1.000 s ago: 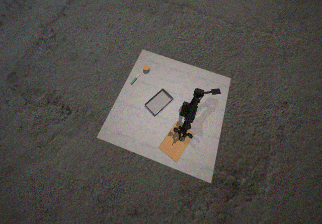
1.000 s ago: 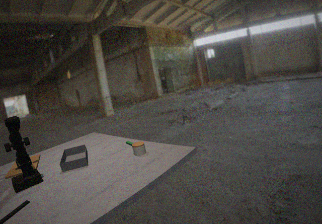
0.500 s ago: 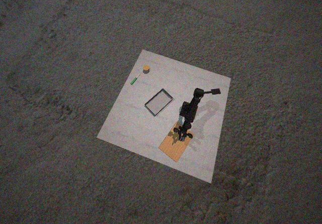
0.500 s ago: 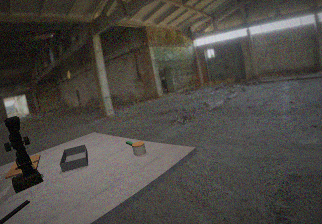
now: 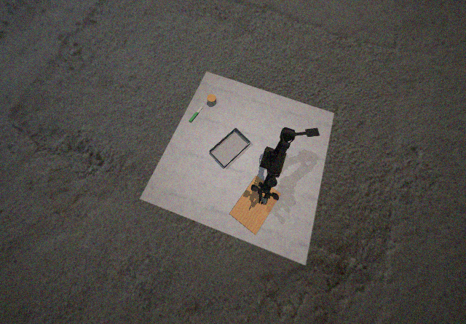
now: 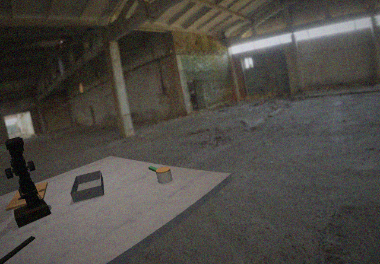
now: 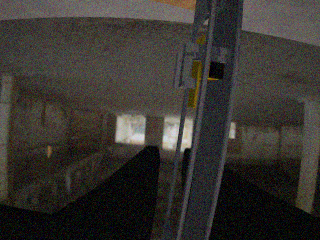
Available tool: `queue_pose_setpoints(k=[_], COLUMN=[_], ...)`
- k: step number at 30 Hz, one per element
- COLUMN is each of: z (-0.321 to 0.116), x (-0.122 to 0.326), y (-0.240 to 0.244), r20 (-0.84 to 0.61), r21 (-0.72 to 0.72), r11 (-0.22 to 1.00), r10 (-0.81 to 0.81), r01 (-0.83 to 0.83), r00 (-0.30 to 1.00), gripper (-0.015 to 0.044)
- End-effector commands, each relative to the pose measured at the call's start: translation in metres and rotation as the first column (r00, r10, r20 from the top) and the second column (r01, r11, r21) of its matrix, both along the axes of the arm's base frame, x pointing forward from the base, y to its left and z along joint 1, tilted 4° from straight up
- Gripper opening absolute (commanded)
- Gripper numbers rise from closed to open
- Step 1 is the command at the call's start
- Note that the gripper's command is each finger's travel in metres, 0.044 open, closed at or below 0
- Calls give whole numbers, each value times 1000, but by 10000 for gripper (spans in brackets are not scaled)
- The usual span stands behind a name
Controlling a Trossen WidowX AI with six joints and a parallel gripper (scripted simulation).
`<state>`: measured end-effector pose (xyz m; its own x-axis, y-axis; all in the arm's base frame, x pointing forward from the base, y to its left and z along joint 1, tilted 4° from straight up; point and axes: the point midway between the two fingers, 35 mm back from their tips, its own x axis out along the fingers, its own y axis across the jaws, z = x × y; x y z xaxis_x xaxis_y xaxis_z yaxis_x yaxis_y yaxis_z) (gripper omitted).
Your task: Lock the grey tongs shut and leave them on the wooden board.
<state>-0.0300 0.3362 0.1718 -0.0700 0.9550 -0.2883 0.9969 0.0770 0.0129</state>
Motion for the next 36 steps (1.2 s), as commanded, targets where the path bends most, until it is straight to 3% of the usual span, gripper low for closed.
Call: queue_pose_setpoints(k=[1,9,36], z=[3,2,-2], x=[1,0,-3], y=[1,6,40], r20=[-4,0,41], r21=[12,-26,-419], r11=[1000,1000,908], r10=[-8,-8,3], r01=[8,8,14], r00=[1000,1000,999], gripper=[-150,-150,-150])
